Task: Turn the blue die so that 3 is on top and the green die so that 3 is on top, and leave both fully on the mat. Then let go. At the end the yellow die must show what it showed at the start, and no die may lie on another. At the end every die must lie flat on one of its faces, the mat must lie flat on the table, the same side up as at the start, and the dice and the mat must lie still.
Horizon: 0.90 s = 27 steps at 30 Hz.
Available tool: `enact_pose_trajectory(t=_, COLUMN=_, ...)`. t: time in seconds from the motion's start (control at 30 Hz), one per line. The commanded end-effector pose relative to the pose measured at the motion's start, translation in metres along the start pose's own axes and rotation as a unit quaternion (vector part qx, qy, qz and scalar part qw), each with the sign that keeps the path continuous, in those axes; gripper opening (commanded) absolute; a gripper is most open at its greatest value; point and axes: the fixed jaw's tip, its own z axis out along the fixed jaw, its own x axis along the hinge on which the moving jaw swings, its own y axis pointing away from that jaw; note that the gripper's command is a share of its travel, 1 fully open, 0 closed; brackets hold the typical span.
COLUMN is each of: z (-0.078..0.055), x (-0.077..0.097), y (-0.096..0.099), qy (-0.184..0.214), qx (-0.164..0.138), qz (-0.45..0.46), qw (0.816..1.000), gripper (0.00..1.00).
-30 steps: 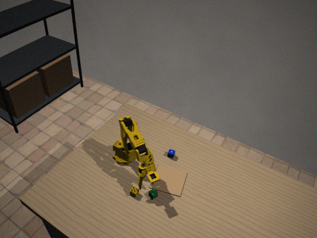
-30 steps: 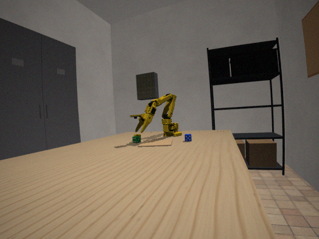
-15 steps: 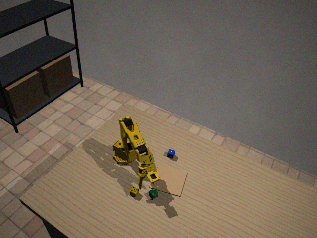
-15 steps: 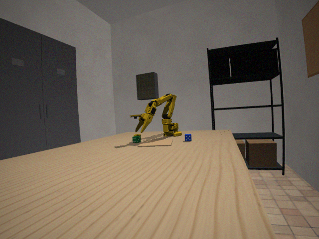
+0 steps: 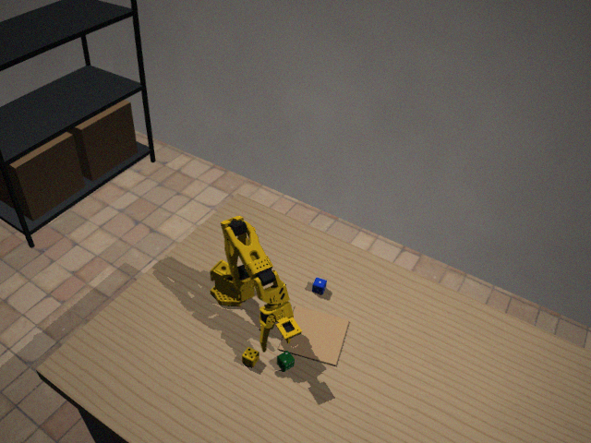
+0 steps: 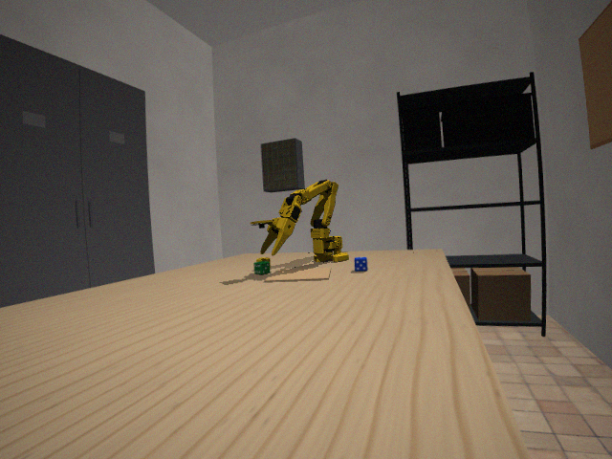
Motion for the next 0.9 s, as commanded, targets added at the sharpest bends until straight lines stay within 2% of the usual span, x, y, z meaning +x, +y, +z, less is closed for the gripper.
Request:
enact_pose_trajectory(t=0.0, z=-0.005, x=-0.003, y=0.017, qy=-0.018, qx=-0.023, qz=-0.034, qw=0.999, gripper=0.35)
enact_pose_trajectory(t=0.13, z=-0.011, x=0.006, y=0.044, qy=-0.015, qx=-0.059, qz=-0.089, qw=0.994, gripper=0.35)
enact_pose_trajectory(t=0.2, z=-0.011, x=0.006, y=0.044, qy=-0.015, qx=-0.059, qz=-0.089, qw=0.994, gripper=0.35)
enact_pose_trajectory(t=0.33, z=-0.020, x=0.023, y=0.075, qy=-0.010, qx=-0.105, qz=-0.160, qw=0.982, gripper=0.35)
enact_pose_trajectory(t=0.47, z=-0.033, x=0.047, y=0.106, qy=-0.005, qx=-0.156, qz=-0.237, qw=0.959, gripper=0.35)
enact_pose_trajectory(t=0.6, z=-0.048, x=0.073, y=0.129, qy=0.000, qx=-0.204, qz=-0.312, qw=0.928, gripper=0.35)
enact_pose_trajectory(t=0.7, z=-0.059, x=0.093, y=0.141, qy=0.003, qx=-0.236, qz=-0.360, qw=0.903, gripper=0.35)
enact_pose_trajectory(t=0.77, z=-0.059, x=0.093, y=0.141, qy=0.003, qx=-0.236, qz=-0.360, qw=0.903, gripper=0.35)
enact_pose_trajectory(t=0.87, z=-0.068, x=0.109, y=0.149, qy=0.006, qx=-0.261, qz=-0.398, qw=0.879, gripper=0.35)
